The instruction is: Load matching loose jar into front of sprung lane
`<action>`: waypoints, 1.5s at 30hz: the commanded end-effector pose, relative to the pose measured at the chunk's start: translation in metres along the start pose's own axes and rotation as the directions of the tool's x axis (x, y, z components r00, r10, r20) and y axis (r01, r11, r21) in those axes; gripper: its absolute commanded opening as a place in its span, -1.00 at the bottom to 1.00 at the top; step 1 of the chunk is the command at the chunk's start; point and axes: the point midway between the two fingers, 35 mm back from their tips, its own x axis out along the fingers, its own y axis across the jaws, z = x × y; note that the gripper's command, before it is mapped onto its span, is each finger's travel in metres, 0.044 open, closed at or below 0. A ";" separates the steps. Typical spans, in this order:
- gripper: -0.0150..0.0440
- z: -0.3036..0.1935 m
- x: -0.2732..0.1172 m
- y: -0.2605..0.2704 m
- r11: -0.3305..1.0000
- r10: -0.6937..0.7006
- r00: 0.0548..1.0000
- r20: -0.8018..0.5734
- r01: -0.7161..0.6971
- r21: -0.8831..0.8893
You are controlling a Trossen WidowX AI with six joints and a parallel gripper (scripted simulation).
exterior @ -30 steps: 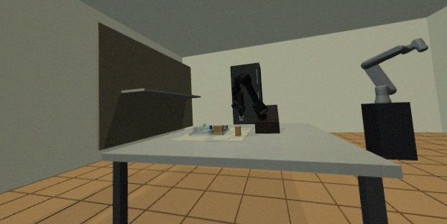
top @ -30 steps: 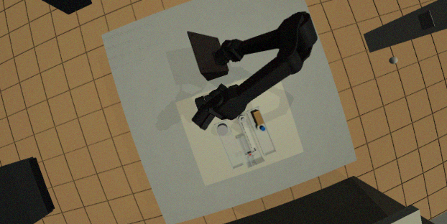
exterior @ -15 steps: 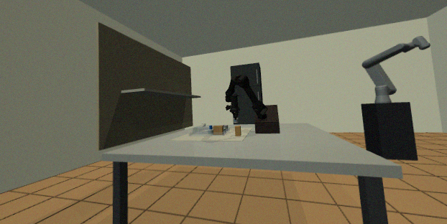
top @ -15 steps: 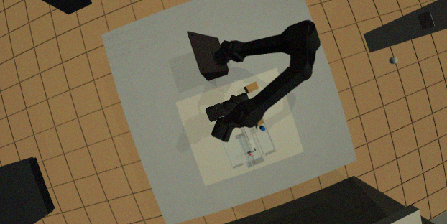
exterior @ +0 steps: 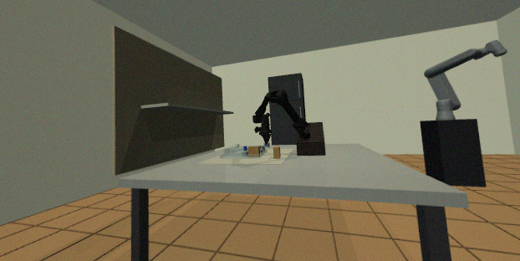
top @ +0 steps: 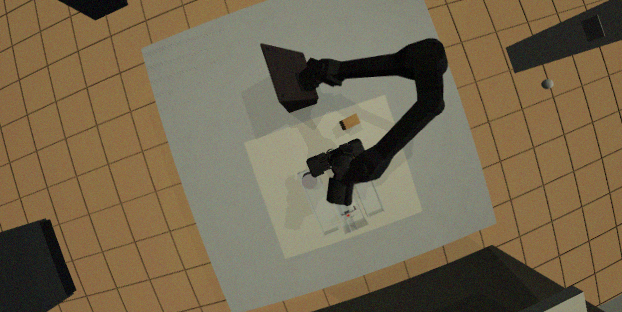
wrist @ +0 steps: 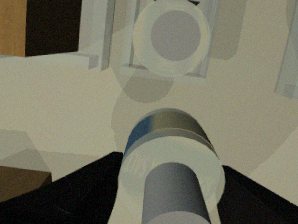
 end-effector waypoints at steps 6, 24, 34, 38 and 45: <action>-0.49 0.008 0.007 0.006 1.000 0.005 1.000 0.012 -0.005 0.002; -0.49 0.011 0.026 0.006 1.000 0.006 1.000 0.012 -0.006 0.001; -0.49 0.016 0.026 0.006 1.000 0.006 1.000 0.012 -0.006 0.001; -0.49 0.018 0.026 0.006 1.000 0.006 1.000 0.013 -0.006 0.001; -0.49 0.021 0.026 0.006 1.000 0.006 1.000 0.013 -0.006 0.001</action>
